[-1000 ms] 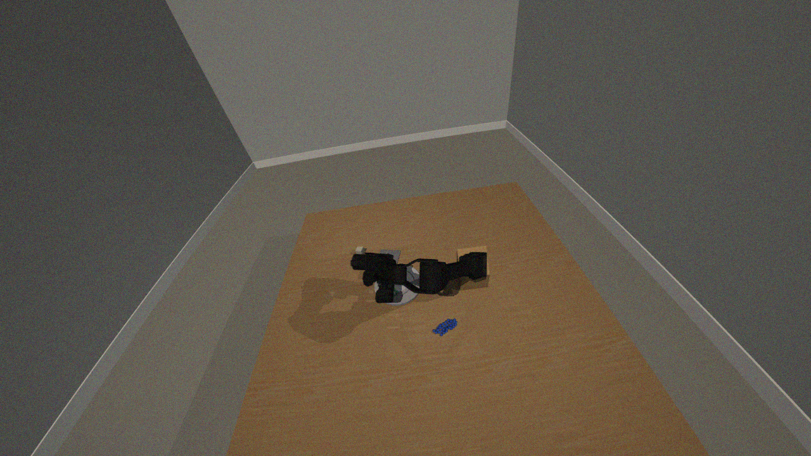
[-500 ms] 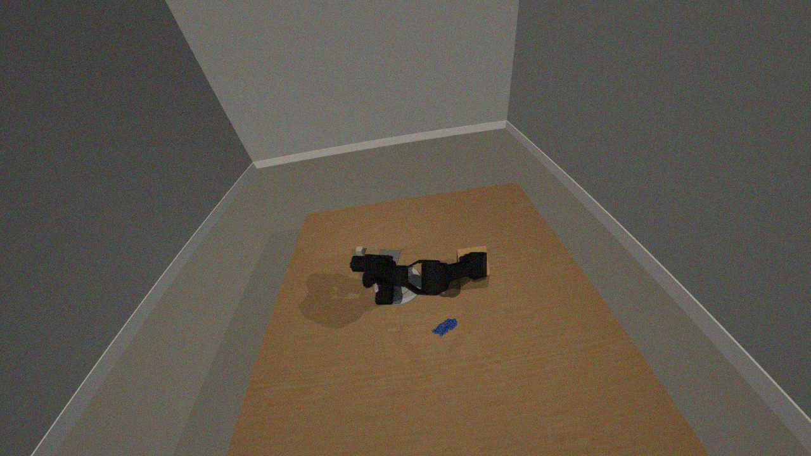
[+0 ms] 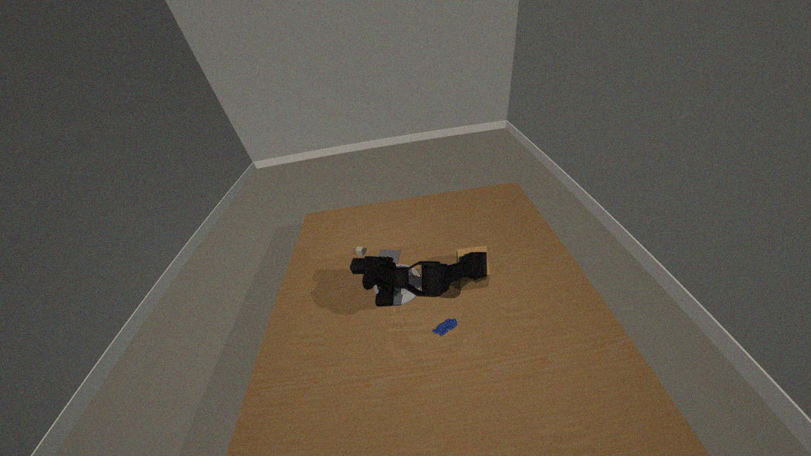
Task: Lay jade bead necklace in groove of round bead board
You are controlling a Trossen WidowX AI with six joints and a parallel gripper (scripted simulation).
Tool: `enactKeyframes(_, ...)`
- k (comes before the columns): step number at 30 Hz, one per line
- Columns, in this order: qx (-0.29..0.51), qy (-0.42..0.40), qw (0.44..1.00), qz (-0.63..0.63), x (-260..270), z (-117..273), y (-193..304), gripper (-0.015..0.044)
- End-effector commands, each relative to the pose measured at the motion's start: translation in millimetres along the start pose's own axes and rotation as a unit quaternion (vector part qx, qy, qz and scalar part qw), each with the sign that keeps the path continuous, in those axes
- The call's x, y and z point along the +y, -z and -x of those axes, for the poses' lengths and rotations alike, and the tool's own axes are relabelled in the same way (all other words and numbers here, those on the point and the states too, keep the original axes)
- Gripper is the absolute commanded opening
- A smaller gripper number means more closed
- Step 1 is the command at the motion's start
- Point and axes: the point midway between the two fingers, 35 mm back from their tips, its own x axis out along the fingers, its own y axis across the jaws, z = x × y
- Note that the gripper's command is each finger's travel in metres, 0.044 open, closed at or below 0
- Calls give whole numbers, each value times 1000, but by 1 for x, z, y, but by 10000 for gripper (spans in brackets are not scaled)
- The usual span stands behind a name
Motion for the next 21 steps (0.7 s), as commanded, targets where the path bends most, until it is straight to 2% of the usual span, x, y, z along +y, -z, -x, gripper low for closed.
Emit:
enactKeyframes(1, 0, 0, 1000, 0, 0, 1, 0, 105)
enactKeyframes(14, 1, -1, 1000, -3, -1, 2, 1, 440)
enactKeyframes(21, -8, -9, 1000, 29, -4, 2, -5, 440)
